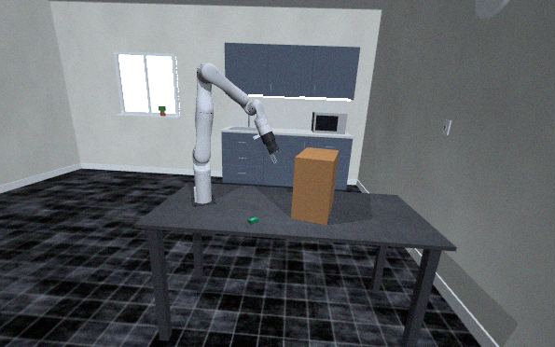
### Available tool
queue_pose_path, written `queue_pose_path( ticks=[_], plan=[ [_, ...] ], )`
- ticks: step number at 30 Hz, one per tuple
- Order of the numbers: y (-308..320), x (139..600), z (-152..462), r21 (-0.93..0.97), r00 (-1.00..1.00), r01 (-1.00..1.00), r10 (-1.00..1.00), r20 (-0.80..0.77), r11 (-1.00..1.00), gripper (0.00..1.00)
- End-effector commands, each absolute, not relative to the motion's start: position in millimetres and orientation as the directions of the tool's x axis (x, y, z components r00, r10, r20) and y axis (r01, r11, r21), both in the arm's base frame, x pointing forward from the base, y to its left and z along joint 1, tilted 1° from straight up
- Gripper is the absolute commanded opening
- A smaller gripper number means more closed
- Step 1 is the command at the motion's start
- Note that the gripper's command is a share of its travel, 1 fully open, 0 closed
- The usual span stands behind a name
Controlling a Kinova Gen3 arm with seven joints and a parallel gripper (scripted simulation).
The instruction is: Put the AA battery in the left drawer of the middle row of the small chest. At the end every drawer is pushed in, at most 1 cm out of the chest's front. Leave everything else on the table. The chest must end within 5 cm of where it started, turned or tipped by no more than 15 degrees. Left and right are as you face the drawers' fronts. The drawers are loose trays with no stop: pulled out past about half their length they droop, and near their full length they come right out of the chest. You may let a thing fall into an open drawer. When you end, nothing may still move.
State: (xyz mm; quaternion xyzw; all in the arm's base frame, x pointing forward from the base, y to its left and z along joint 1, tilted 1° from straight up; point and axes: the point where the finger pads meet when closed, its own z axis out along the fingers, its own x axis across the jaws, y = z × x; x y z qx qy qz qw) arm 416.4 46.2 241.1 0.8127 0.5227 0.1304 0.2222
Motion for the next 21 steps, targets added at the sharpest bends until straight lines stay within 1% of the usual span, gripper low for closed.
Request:
queue_pose_path(
  ticks=[1,21],
  plan=[
    [42.4,417.6,245.3,0.482,0.421,0.8,0.907,-0.024,-0.358,0.0],
    [46.2,409.3,258.3,0.336,0.432,0.852,0.902,-0.019,-0.401,0.0]
  ],
)
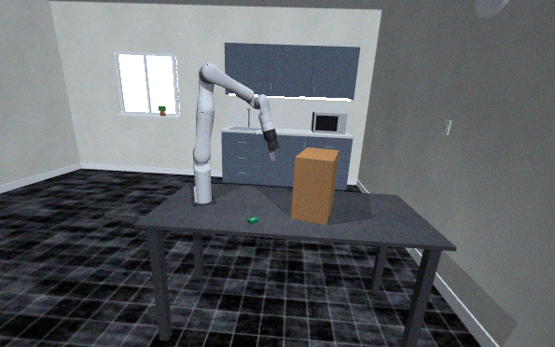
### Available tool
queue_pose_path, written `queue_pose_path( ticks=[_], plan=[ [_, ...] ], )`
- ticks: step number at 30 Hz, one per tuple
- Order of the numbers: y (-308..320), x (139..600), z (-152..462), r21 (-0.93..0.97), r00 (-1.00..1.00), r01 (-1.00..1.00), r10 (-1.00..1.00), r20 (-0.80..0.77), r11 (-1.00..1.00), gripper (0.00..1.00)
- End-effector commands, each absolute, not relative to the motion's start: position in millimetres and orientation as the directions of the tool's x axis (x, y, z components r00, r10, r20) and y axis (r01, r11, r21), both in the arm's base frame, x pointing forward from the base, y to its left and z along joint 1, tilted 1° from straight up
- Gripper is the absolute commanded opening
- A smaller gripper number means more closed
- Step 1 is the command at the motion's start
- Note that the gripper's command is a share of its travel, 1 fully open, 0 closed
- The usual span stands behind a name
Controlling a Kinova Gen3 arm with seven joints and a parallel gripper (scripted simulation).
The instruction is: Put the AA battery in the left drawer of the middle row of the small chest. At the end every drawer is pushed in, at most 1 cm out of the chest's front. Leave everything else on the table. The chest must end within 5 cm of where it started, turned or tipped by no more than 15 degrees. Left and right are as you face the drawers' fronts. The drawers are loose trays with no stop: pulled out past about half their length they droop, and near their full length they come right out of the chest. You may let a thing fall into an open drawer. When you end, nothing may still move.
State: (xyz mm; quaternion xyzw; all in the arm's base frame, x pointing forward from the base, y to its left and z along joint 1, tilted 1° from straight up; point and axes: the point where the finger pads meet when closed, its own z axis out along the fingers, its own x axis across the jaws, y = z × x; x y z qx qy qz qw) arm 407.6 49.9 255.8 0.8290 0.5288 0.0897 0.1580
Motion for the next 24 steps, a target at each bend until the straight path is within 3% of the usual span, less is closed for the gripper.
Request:
queue_pose_path(
  ticks=[1,24],
  plan=[
    [46.5,408.8,259.1,0.327,0.433,0.855,0.901,-0.019,-0.404,0.0],
    [51.3,398.5,274.3,0.143,0.433,0.893,0.901,-0.02,-0.426,0.0]
  ],
)
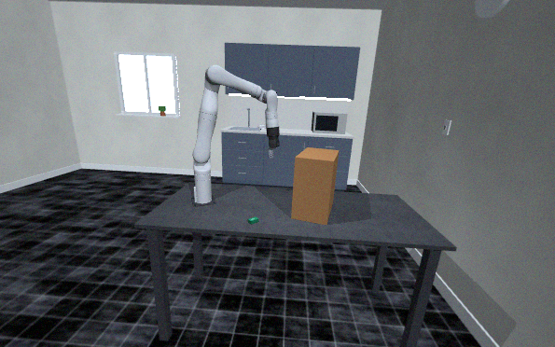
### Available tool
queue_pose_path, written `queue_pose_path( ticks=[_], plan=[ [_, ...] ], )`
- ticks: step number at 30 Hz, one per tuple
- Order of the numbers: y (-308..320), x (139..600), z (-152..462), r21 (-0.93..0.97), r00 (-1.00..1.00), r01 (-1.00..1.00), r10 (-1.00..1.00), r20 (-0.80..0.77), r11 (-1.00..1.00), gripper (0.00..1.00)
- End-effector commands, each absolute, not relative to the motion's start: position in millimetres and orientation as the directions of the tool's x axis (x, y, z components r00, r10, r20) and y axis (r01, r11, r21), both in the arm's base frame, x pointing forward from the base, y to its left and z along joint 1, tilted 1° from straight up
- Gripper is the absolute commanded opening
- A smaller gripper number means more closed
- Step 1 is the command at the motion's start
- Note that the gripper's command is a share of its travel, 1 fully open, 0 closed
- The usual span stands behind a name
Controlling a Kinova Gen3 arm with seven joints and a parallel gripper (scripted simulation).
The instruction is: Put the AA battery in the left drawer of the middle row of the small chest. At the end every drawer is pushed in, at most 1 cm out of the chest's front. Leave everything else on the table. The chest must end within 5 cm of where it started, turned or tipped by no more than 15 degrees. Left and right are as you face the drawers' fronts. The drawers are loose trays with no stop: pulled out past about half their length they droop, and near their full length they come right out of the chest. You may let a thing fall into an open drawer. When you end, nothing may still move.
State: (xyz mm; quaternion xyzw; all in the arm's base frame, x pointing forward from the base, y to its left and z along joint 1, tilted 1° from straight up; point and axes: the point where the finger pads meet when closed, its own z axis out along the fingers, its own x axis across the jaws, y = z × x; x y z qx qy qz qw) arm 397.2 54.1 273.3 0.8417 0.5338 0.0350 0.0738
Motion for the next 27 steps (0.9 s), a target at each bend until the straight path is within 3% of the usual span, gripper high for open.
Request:
queue_pose_path(
  ticks=[1,27],
  plan=[
    [51.5,398.2,274.8,0.136,0.433,0.894,0.901,-0.02,-0.427,0.0],
    [54.0,392.9,282.7,0.038,0.433,0.901,0.901,-0.021,-0.432,0.0]
  ],
)
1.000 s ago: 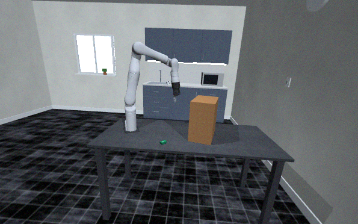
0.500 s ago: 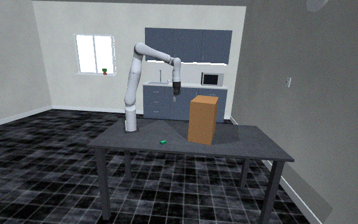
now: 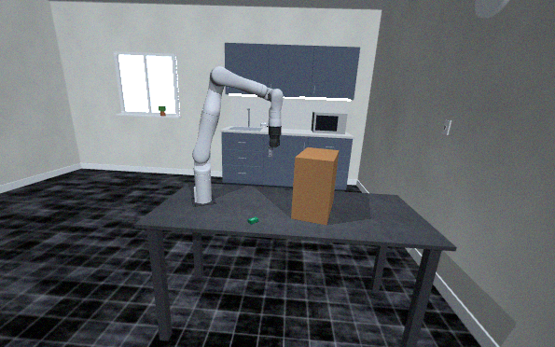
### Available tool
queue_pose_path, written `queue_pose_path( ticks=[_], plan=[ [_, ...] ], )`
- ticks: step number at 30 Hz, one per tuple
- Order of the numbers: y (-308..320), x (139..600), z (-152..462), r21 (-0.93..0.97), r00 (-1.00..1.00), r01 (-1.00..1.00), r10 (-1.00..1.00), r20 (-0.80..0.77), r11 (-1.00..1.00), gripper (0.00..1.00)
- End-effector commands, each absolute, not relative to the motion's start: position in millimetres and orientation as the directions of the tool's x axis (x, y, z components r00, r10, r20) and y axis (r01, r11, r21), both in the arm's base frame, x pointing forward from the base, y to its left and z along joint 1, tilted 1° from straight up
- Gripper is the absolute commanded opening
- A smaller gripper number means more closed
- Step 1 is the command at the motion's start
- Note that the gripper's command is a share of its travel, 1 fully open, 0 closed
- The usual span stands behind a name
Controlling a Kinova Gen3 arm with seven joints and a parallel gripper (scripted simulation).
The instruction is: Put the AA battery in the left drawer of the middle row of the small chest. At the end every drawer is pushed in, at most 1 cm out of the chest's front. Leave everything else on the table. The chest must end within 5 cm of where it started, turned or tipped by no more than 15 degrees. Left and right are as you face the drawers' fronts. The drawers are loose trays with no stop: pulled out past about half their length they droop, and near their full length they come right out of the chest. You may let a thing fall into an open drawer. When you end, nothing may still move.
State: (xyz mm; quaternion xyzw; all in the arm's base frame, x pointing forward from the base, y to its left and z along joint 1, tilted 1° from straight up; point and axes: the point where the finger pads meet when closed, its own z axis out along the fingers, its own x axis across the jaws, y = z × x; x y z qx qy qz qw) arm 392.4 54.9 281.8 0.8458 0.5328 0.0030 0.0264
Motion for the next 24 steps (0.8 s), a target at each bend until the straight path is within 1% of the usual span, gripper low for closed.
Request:
queue_pose_path(
  ticks=[1,24],
  plan=[
    [54.1,392.8,282.9,0.036,0.433,0.901,0.901,-0.021,-0.432,0.0],
    [54.6,391.6,284.7,0.014,0.433,0.902,0.901,-0.021,-0.432,0.0]
  ],
)
